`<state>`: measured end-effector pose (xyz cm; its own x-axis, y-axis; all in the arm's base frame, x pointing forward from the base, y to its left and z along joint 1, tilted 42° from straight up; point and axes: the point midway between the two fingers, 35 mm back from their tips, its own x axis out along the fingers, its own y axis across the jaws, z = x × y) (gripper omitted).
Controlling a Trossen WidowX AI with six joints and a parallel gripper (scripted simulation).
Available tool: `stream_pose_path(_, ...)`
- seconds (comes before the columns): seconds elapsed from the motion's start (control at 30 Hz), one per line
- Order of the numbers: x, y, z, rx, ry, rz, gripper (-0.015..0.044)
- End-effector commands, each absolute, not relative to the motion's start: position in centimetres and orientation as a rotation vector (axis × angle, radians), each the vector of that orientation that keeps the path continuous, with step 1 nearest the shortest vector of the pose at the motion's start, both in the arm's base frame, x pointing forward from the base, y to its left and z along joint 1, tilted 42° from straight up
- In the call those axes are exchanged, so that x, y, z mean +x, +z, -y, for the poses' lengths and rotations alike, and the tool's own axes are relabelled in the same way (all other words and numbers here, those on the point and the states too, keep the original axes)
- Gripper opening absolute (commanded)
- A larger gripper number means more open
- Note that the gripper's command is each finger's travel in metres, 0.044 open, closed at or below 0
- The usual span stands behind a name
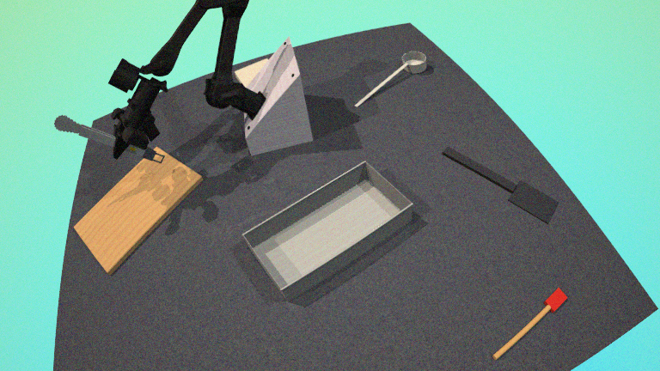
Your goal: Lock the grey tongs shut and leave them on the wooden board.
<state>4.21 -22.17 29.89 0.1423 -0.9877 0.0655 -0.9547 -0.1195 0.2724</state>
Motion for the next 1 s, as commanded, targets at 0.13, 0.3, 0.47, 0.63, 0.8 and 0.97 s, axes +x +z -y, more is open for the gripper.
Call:
stream_pose_path(0.13, 4.0, 29.7, 21.1, 2.072, -0.037, 1.825, -0.0150)
stream_pose_path(0.3, 3.9, 29.4, 20.4, 2.010, 0.036, 1.789, -0.0150)
stream_pose_path(0.47, 3.9, 29.3, 20.3, 2.001, 0.046, 1.784, -0.0150)
stream_pose_path(0.63, 3.9, 29.3, 20.3, 2.001, 0.046, 1.784, -0.0150)
stream_pose_path(0.8, 3.9, 29.3, 20.3, 2.001, 0.046, 1.784, -0.0150)
stream_pose_path(0.97, 3.9, 29.3, 20.3, 2.001, 0.046, 1.784, -0.0150)
